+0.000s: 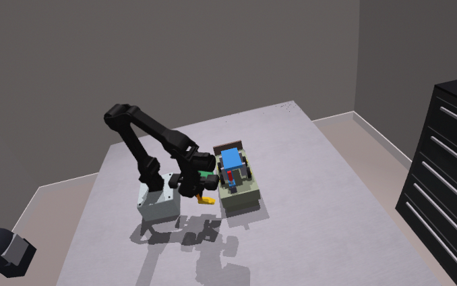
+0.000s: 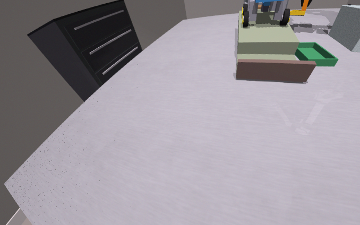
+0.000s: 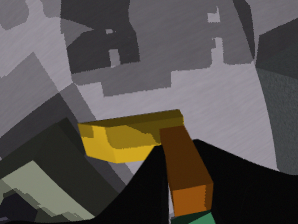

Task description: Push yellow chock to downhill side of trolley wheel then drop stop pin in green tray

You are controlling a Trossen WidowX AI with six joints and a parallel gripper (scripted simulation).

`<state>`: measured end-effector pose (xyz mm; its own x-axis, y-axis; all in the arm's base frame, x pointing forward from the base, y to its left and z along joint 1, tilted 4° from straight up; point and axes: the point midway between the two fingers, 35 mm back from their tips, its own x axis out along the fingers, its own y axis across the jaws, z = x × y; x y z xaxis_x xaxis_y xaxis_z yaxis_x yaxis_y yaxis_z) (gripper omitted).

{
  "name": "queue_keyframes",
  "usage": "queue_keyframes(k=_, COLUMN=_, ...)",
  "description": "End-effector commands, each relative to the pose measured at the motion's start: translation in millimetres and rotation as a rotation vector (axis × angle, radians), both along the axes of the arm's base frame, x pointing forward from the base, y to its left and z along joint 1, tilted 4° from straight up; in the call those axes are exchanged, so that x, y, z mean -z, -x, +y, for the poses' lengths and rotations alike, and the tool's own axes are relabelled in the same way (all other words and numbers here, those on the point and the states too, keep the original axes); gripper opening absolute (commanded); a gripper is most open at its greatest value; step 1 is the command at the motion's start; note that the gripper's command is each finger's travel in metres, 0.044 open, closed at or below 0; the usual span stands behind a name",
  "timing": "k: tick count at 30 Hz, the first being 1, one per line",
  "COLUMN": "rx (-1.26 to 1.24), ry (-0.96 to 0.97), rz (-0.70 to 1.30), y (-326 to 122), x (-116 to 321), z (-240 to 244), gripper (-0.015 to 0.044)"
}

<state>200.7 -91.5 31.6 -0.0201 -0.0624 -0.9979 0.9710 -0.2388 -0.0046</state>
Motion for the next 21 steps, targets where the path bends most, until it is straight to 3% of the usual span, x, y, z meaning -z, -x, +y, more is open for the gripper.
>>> queue_keyframes(k=1, rx=0.003, ry=0.005, rz=-0.005, y=-1.4, x=-16.3, z=0.5, gripper=0.0000)
queue_keyframes(k=21, rx=0.003, ry=0.005, rz=-0.005, y=-5.1, x=-73.4, z=2.7, gripper=0.0000)
